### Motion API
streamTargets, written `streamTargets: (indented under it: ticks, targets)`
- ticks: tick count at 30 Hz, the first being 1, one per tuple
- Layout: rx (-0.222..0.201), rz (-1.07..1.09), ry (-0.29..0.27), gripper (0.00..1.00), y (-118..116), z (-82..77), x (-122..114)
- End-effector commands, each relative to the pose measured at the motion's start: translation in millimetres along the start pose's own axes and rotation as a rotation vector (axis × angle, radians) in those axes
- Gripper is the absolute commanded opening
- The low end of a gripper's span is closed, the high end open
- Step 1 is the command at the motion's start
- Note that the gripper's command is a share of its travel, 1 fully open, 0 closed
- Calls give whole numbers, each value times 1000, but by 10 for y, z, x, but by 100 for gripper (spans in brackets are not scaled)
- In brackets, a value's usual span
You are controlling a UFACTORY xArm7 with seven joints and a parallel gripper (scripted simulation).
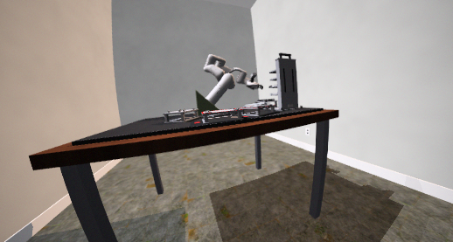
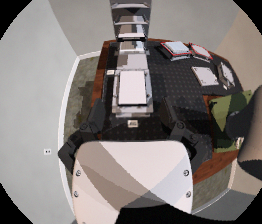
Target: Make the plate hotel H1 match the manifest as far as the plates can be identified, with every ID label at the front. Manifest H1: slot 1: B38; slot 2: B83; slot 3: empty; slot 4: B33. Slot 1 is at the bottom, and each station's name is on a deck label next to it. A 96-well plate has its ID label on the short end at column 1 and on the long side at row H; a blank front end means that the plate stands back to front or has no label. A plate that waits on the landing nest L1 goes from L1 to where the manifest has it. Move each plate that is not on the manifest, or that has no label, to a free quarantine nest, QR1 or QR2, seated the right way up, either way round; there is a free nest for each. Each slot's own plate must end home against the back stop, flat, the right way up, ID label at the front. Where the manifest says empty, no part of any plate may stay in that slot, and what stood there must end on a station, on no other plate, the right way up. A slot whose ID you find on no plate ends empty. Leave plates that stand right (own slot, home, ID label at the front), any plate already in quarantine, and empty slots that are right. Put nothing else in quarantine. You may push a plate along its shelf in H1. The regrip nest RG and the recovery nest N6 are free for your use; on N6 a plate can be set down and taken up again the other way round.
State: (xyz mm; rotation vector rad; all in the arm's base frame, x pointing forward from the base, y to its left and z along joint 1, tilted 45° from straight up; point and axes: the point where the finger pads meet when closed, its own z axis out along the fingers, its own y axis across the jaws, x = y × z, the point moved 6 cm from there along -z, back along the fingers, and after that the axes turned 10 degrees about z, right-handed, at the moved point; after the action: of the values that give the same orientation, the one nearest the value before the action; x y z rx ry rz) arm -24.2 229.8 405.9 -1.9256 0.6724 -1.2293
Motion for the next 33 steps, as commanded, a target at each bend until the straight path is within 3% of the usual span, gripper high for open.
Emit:
streamTargets:
  ticks: [1,31,33]
  targets:
    - [-6,1,-44,100,-10,-6,30]
    - [-86,1,-503,100,-60,68,296]
    - [-86,1,-503,100,-60,68,296]
